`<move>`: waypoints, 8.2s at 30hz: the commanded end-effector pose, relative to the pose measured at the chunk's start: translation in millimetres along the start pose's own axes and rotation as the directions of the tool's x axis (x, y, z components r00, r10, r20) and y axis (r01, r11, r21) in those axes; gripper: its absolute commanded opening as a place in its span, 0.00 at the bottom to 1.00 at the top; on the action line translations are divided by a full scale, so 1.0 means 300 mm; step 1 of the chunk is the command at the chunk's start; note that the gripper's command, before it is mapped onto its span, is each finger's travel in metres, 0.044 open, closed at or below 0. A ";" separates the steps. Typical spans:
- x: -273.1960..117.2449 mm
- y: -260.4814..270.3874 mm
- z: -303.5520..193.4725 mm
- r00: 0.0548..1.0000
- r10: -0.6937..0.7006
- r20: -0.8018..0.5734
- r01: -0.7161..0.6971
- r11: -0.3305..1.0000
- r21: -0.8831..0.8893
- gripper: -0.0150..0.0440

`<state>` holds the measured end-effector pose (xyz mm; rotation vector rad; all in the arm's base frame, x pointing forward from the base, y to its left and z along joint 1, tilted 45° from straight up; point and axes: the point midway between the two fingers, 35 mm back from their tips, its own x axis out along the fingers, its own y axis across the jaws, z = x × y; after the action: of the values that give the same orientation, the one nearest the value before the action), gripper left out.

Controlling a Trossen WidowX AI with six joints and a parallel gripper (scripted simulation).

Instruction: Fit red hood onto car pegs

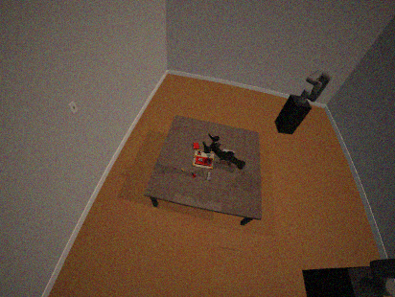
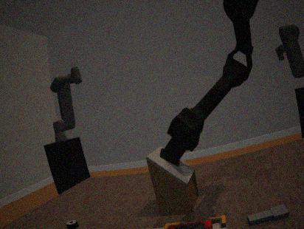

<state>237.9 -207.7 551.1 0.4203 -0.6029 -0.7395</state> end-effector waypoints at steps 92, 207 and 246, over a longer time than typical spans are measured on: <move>-0.582 -0.811 -2.078 -0.634 0.155 -0.758 0.639 0.657 -0.400 1.00; -0.715 -0.774 -2.232 -0.633 0.155 -0.758 0.636 0.661 -0.397 0.81; -0.563 -0.814 -2.054 -0.632 0.153 -0.760 0.637 0.661 -0.397 0.25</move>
<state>412.1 -149.8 -117.0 1.7138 1.5613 -0.4710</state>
